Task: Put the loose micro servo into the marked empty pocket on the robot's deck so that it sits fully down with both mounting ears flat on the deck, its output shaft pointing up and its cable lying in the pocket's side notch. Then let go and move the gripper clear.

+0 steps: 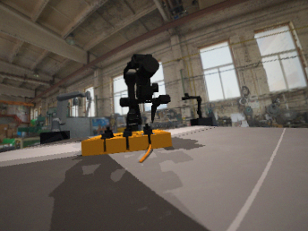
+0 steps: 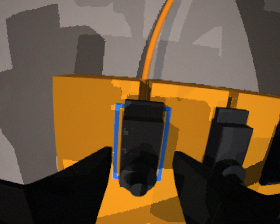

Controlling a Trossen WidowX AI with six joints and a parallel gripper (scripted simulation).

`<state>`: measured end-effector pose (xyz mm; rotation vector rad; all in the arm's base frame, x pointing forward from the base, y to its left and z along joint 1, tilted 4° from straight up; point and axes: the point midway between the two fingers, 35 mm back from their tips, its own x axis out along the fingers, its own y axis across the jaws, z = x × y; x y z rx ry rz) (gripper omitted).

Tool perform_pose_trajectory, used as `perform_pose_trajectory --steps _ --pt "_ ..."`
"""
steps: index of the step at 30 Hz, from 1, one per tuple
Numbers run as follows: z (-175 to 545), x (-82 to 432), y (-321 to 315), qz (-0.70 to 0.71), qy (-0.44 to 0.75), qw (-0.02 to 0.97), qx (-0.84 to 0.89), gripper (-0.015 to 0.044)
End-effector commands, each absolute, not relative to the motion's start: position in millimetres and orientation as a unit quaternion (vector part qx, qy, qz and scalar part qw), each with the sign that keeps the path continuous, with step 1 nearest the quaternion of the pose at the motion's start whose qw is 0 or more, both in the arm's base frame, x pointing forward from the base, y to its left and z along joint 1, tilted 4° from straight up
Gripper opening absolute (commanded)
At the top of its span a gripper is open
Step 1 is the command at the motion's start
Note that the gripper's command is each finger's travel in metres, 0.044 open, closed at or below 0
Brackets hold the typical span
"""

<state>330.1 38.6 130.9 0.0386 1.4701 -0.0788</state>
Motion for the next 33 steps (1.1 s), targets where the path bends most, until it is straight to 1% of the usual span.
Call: perform_pose_trajectory --steps 1,5,10,11,14,19,25,33 --pt "135 330 39 -0.036 0.671 0.741 0.018 0.0187" --pt "147 310 43 -0.036 0.67 0.741 0.018 0.0292" --pt "176 251 49 -0.036 0.673 0.739 0.018 0.0424" --pt "181 238 49 -0.036 0.673 0.738 0.018 0.044" --pt "188 218 49 -0.036 0.674 0.738 0.018 0.044" --pt "193 218 49 -0.035 0.673 0.739 0.018 0.044" --pt "229 220 51 -0.03 0.665 0.746 0.018 0.044" --pt "230 220 51 -0.03 0.665 0.746 0.018 0.044"
